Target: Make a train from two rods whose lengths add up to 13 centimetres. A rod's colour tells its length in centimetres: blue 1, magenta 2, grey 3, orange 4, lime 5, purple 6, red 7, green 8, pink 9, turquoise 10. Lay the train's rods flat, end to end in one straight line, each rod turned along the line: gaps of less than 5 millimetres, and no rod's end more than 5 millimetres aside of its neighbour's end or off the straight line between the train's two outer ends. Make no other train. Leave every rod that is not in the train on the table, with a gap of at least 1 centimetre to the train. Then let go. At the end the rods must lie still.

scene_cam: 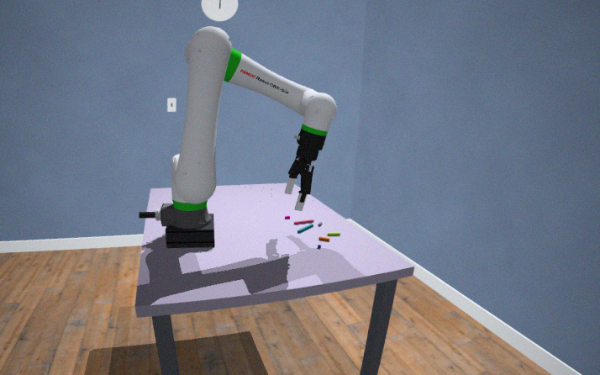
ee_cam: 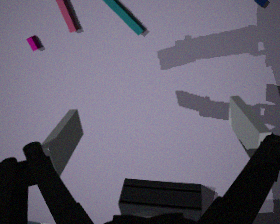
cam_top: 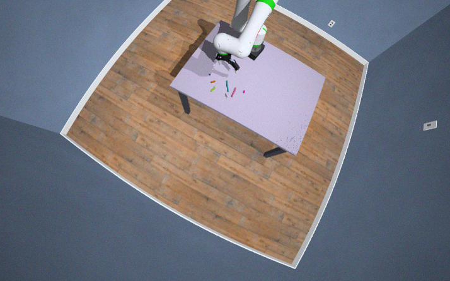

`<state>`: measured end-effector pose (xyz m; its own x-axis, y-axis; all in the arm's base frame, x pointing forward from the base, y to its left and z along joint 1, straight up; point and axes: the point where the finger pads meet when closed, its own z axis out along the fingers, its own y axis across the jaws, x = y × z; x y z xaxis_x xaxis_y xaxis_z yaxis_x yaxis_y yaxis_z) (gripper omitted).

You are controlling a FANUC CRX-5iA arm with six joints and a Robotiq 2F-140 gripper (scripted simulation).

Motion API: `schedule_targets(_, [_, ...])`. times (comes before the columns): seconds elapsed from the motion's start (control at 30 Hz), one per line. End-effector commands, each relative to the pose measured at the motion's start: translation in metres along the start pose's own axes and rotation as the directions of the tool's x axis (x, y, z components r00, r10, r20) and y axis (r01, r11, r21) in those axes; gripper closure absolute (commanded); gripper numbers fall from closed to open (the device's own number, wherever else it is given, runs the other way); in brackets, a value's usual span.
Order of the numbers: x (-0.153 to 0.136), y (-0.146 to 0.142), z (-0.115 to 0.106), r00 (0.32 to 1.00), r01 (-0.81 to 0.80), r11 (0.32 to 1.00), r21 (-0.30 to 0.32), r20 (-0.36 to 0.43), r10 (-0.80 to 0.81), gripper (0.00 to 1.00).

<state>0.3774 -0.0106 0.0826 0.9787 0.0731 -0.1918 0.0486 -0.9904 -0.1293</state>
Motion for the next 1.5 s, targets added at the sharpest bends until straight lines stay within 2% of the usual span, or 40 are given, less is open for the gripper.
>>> schedule_targets(0.0, [0.012, 0.011, 0.008, 0.993, 0.114, 0.993, -0.014, -0.032, -0.114, 0.00])
schedule_targets(0.03, [0.018, 0.018, 0.013, 0.981, 0.186, 0.982, -0.033, -0.046, -0.188, 0.00])
schedule_targets(0.2, [0.027, 0.027, 0.018, 0.958, 0.278, 0.959, -0.061, -0.059, -0.282, 0.00])
schedule_targets(0.23, [0.033, 0.034, 0.022, 0.934, 0.346, 0.935, -0.083, -0.066, -0.351, 0.00])
schedule_targets(0.37, [0.040, 0.041, 0.027, 0.902, 0.417, 0.902, -0.108, -0.070, -0.425, 0.00])
schedule_targets(0.4, [0.046, 0.048, 0.030, 0.871, 0.476, 0.870, -0.130, -0.070, -0.487, 0.00])
schedule_targets(0.47, [0.046, 0.048, 0.030, 0.871, 0.476, 0.870, -0.130, -0.070, -0.487, 0.00])
schedule_targets(0.53, [0.055, 0.057, 0.035, 0.811, 0.566, 0.807, -0.166, -0.065, -0.582, 0.00])
schedule_targets(0.6, [0.055, 0.058, 0.036, 0.807, 0.571, 0.803, -0.169, -0.065, -0.587, 0.00])
schedule_targets(0.73, [0.068, 0.070, 0.043, 0.705, 0.685, 0.696, -0.218, -0.044, -0.708, 0.00])
schedule_targets(0.83, [0.071, 0.075, 0.045, 0.667, 0.719, 0.655, -0.233, -0.035, -0.744, 0.00])
schedule_targets(1.47, [0.073, 0.076, 0.045, 0.657, 0.727, 0.644, -0.237, -0.032, -0.754, 0.00])
